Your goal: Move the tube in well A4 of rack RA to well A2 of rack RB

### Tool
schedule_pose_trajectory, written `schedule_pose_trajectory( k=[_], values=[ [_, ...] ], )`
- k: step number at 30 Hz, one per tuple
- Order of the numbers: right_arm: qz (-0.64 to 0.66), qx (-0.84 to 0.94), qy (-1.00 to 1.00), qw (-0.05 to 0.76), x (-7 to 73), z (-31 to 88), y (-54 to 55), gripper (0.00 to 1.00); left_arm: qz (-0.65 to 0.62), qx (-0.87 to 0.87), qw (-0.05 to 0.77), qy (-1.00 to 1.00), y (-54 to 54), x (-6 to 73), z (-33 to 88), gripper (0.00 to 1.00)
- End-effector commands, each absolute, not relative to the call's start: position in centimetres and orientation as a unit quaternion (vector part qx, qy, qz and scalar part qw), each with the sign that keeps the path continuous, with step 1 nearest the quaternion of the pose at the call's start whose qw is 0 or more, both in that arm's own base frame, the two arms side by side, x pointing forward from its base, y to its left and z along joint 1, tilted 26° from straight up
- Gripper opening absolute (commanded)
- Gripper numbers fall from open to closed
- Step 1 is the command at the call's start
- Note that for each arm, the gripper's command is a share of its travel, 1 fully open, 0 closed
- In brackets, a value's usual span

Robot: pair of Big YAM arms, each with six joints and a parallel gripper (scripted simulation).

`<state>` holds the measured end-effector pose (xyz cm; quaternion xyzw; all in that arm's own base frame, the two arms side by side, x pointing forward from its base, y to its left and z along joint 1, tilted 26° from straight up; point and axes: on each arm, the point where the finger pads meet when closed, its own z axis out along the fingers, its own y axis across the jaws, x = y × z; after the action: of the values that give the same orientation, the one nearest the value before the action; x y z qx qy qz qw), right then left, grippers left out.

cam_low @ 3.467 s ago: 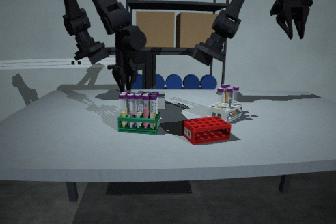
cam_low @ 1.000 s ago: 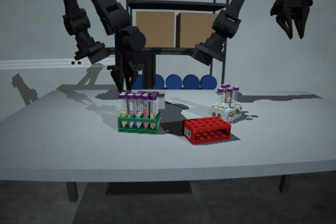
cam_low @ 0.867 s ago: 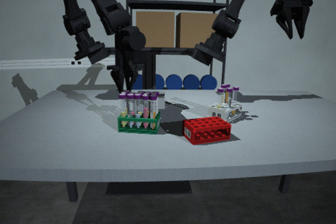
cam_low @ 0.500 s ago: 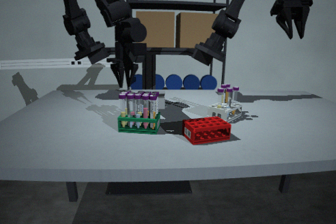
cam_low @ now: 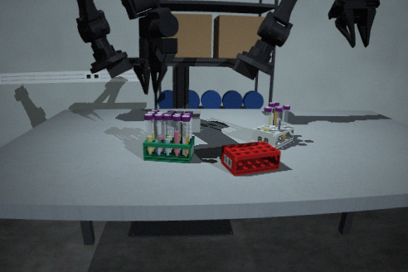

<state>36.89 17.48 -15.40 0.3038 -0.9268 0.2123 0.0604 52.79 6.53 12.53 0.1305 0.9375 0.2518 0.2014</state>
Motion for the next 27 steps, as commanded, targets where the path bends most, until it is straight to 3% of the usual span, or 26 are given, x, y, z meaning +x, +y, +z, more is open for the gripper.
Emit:
schedule_pose_trajectory(
  k=[1, 5, 6, 14, 27],
  values=[
    [0.204, 0.302, -0.931, 0.033, 38.9, -13.2, 20.1, 0.3, 0.254, 0.127, 0.218, 0.934, 6.4, 53.9, 14.0, 0.3],
    [0.209, 0.304, -0.928, 0.049, 37.6, -13.6, 19.4, 0.3, 0.254, 0.127, 0.218, 0.934, 6.4, 53.9, 14.0, 0.3],
    [0.21, 0.289, -0.933, 0.047, 37.9, -14.5, 20.0, 0.0, 0.254, 0.127, 0.218, 0.934, 6.4, 53.9, 14.0, 0.3],
    [0.215, 0.171, -0.961, 0.021, 37.7, -15.8, 22.5, 0.0, 0.254, 0.127, 0.218, 0.934, 6.4, 53.9, 14.0, 0.3],
    [0.213, 0.171, -0.962, 0.021, 37.8, -17.7, 25.7, 0.0, 0.254, 0.127, 0.218, 0.934, 6.4, 53.9, 14.0, 0.3]
  ],
)
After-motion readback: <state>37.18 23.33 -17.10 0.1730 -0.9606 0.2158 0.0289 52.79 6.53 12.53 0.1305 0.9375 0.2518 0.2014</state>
